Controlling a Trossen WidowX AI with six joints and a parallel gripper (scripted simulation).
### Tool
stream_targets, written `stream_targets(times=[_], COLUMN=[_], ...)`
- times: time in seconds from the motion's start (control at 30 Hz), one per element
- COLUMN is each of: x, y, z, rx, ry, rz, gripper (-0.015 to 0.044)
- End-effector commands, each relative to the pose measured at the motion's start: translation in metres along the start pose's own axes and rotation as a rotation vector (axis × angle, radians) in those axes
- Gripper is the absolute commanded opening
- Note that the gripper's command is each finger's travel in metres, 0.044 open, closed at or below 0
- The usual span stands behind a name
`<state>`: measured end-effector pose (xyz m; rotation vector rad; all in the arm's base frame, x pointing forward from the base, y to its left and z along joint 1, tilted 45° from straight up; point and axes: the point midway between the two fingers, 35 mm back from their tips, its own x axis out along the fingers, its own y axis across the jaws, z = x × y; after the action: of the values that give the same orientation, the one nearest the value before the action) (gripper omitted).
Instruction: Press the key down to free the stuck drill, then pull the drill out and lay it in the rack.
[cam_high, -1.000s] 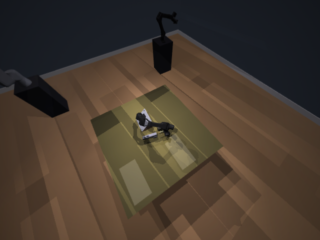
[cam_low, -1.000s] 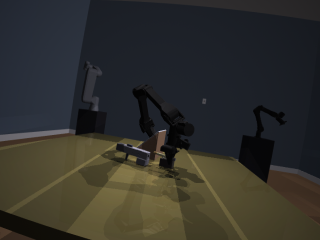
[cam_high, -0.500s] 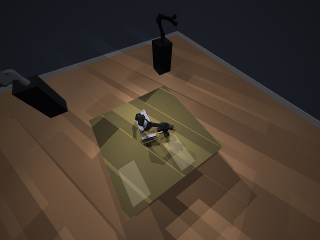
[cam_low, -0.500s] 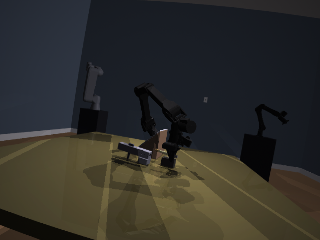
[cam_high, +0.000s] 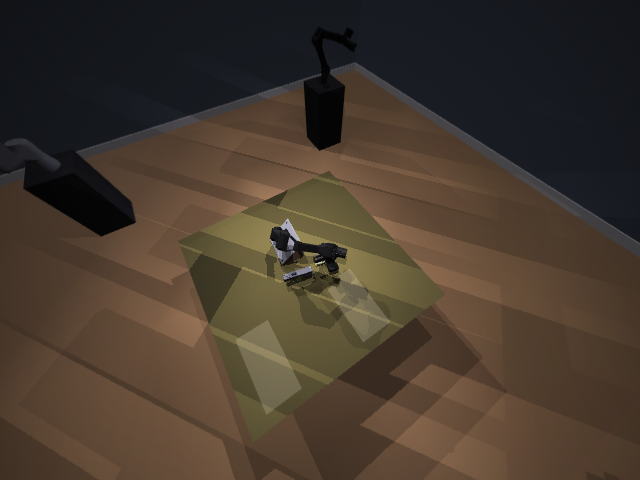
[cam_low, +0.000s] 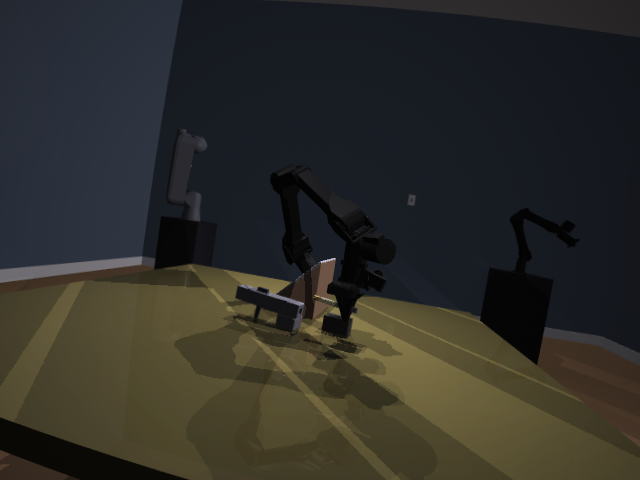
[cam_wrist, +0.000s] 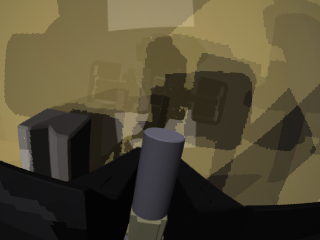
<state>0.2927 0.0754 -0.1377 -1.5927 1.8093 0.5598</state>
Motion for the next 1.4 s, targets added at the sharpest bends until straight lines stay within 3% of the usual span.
stream_targets(times=[0.0,1.37], x=[-0.001,-0.002], y=[0.008,0.069], z=[0.002,0.013], rx=[0.003,0.001], ry=[-0.001,-0.003], rz=[0.002,0.005], gripper=[0.0,0.0])
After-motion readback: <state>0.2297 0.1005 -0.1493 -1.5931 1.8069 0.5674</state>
